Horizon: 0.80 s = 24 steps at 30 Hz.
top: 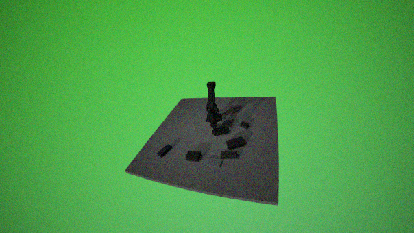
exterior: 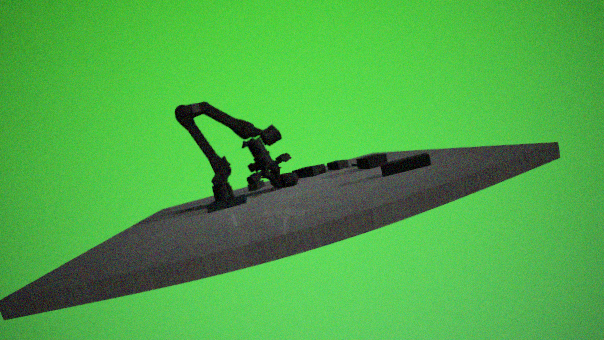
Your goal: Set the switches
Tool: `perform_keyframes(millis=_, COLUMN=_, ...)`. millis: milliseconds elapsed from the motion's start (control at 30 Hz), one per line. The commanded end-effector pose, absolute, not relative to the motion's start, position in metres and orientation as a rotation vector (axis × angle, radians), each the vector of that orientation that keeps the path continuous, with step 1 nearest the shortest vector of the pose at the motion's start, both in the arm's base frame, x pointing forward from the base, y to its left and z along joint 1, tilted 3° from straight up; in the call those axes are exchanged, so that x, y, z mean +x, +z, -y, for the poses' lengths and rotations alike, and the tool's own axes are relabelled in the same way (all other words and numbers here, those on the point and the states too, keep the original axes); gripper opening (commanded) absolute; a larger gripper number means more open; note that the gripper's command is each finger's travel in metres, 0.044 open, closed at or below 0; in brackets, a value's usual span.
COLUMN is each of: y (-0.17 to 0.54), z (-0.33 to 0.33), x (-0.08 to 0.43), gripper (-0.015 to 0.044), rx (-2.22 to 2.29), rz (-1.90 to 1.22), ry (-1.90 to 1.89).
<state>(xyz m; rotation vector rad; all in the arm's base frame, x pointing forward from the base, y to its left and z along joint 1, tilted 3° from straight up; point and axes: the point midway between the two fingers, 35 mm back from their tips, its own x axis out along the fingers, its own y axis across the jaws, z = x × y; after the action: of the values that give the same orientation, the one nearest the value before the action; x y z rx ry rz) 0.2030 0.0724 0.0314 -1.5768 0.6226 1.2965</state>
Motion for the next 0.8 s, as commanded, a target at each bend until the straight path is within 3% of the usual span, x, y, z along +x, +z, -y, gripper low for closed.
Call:
perform_keyframes(millis=0, y=0.0299, z=-0.0732, x=0.2036, gripper=0.0000, rx=-1.571, rz=-0.627, ry=1.301)
perform_keyframes(millis=767, y=0.0304, z=-0.0772, x=0.2118, gripper=0.0000, rx=-1.571, rz=-0.627, ry=1.300)
